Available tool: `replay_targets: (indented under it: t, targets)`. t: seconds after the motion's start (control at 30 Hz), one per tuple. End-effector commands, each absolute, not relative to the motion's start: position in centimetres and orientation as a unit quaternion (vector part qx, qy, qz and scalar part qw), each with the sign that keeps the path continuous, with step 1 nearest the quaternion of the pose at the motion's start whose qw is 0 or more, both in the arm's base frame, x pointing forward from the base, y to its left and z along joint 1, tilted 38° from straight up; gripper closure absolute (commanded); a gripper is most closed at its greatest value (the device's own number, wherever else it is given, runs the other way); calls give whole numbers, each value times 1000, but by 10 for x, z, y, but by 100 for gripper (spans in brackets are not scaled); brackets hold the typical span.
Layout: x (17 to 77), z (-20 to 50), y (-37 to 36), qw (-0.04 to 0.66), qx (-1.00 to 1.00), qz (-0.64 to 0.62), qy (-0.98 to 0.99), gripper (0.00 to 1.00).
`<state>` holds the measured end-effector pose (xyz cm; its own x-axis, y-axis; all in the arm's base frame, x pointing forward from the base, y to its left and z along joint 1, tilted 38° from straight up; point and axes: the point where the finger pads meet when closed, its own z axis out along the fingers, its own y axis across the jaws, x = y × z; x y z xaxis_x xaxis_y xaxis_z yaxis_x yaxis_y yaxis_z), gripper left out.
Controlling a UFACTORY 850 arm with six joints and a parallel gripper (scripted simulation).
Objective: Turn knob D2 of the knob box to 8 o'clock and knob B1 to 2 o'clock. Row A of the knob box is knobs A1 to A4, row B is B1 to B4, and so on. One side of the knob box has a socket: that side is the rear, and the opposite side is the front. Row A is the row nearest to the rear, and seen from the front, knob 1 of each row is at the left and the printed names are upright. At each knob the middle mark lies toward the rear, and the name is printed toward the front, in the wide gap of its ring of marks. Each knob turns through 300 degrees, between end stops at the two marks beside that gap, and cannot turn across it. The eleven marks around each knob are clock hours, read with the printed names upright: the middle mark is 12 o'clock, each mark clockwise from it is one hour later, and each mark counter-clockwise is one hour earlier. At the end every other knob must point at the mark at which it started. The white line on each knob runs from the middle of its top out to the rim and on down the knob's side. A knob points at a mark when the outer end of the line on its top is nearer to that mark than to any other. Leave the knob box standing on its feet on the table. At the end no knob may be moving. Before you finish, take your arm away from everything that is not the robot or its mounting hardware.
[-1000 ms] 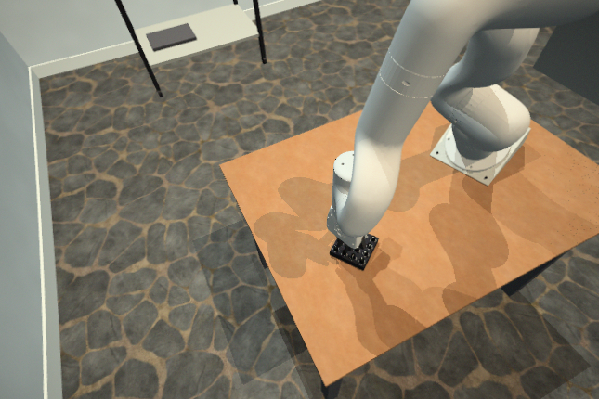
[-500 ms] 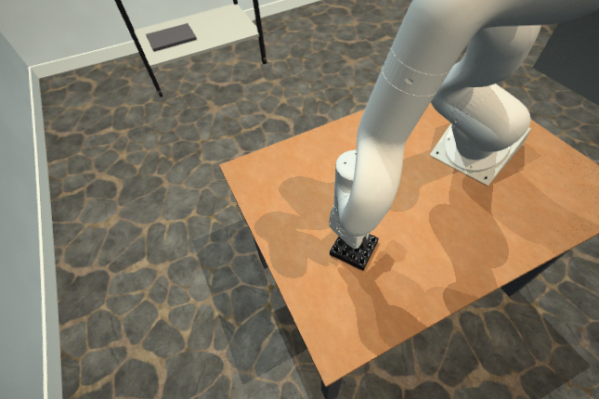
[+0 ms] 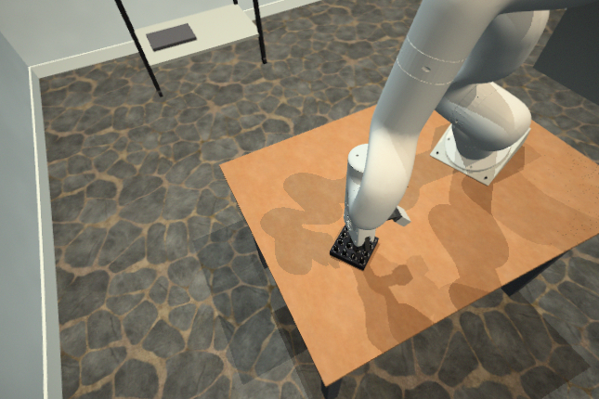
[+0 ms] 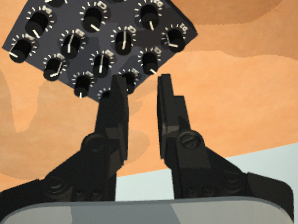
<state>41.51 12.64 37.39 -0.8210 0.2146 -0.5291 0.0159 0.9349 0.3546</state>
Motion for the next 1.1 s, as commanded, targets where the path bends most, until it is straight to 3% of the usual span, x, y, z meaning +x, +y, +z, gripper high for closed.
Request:
replay_targets:
  t: [0.0,0.43,1.07]
  targets:
    - [408,374,130,277,138,171,935,81]
    - [390,370,136,245,295,217,898,81]
    - [389,370,136,242,305,220,894,81]
